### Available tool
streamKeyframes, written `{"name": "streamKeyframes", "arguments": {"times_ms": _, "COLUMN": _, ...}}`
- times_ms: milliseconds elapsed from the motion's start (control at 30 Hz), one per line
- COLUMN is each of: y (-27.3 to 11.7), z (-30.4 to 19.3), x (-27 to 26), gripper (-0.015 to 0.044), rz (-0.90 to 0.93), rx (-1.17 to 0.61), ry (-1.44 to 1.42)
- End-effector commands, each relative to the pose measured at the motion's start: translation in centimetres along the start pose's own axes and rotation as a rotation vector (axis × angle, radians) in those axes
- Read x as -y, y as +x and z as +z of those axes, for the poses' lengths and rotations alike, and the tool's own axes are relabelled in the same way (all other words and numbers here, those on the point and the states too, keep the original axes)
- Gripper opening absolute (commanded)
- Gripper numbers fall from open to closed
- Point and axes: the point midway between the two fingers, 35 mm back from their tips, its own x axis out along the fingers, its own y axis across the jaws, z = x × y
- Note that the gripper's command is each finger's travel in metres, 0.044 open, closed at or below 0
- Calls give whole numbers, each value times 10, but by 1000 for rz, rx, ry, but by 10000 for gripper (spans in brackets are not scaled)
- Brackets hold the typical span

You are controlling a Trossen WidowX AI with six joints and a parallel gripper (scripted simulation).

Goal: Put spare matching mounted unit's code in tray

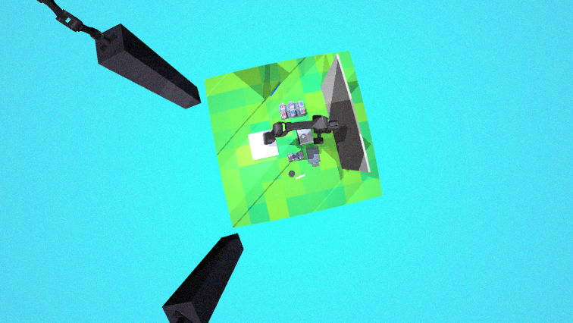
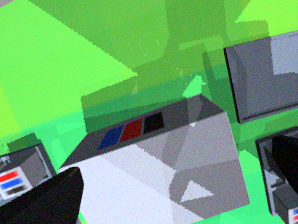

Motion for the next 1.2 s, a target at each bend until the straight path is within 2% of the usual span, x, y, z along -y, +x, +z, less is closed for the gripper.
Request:
{"name": "streamKeyframes", "arguments": {"times_ms": 0, "y": 2, "z": -26, "x": 58, "gripper": 440, "rz": -17, "rx": -3, "ry": 306}}
{"name": "streamKeyframes", "arguments": {"times_ms": 233, "y": 22, "z": -108, "x": 140, "gripper": 440, "rz": -44, "rx": -21, "ry": 954}}
{"name": "streamKeyframes", "arguments": {"times_ms": 433, "y": 43, "z": -181, "x": 170, "gripper": 440, "rz": -64, "rx": -33, "ry": 1443}}
{"name": "streamKeyframes", "arguments": {"times_ms": 667, "y": 44, "z": -184, "x": 171, "gripper": 440, "rz": -65, "rx": -34, "ry": 1457}}
{"name": "streamKeyframes", "arguments": {"times_ms": 833, "y": 72, "z": -180, "x": 169, "gripper": 309, "rz": -64, "rx": -34, "ry": 1457}}
{"name": "streamKeyframes", "arguments": {"times_ms": 867, "y": 78, "z": -179, "x": 168, "gripper": 300, "rz": -64, "rx": -34, "ry": 1457}}
{"name": "streamKeyframes", "arguments": {"times_ms": 1167, "y": 85, "z": -178, "x": 167, "gripper": 300, "rz": -64, "rx": -34, "ry": 1457}}
